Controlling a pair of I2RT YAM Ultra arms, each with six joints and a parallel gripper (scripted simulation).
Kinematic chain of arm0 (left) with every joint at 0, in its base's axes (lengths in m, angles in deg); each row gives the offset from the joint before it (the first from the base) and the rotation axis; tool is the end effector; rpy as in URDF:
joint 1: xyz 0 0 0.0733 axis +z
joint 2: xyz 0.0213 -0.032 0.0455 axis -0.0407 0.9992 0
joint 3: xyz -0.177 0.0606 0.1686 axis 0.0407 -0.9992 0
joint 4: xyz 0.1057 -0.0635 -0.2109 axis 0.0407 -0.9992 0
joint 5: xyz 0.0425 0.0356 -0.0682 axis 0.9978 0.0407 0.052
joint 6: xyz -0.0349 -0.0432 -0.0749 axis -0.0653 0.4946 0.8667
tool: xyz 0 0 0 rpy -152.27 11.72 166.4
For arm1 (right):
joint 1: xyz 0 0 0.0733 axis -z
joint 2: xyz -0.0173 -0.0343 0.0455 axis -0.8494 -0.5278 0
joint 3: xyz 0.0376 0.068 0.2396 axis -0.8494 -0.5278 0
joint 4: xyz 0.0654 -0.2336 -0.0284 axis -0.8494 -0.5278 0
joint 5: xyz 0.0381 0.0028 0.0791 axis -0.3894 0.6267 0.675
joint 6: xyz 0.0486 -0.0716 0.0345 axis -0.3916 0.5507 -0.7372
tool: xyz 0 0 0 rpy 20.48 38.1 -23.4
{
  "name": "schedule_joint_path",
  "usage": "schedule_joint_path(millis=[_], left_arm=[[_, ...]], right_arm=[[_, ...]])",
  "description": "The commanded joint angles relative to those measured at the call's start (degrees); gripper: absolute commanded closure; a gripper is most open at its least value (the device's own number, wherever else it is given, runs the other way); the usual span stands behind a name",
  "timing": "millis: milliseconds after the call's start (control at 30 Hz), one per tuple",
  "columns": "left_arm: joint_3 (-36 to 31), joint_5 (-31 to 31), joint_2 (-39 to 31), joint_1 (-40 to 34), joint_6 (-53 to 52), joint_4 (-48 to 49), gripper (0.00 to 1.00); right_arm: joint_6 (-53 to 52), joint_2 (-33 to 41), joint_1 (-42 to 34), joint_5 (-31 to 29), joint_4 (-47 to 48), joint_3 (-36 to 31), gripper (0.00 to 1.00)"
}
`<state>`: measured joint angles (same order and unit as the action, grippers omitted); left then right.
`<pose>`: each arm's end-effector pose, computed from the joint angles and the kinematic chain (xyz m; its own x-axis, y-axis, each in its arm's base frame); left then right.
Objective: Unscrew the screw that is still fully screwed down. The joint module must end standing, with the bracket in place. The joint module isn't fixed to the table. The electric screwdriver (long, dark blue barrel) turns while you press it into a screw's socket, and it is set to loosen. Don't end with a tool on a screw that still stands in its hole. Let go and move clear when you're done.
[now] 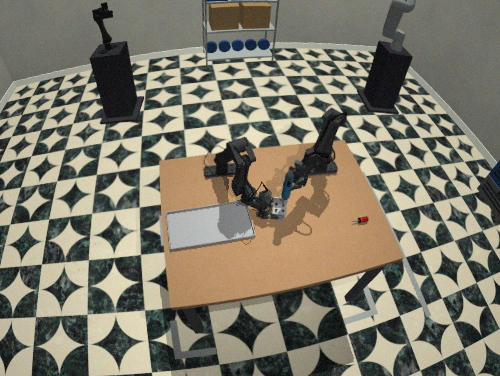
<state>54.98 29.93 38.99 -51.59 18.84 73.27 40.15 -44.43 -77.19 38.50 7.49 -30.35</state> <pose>0.1980 -0.2280 0.1911 0.0150 -0.0387 -0.9991 0.7563 0.6541 -0.0140 0.2844 0.1575 0.0389 -0.1172 -0.2268 -0.9669 -0.8808 0.4735 -0.0043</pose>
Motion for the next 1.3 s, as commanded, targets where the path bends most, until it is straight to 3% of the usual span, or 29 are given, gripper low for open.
schedule_joint_path(millis=[0, 1267], left_arm=[[-0.6, -0.5, 1.0, 0.4, 0.3, 3.2, 0.58], [-0.5, -0.4, 4.4, 0.4, 0.3, 10.2, 0.58]], right_arm=[[0.1, -1.2, -0.7, 0.1, -0.9, 1.6, 0.41], [0.1, -1.2, -0.7, 0.1, -0.9, 1.6, 0.41]])
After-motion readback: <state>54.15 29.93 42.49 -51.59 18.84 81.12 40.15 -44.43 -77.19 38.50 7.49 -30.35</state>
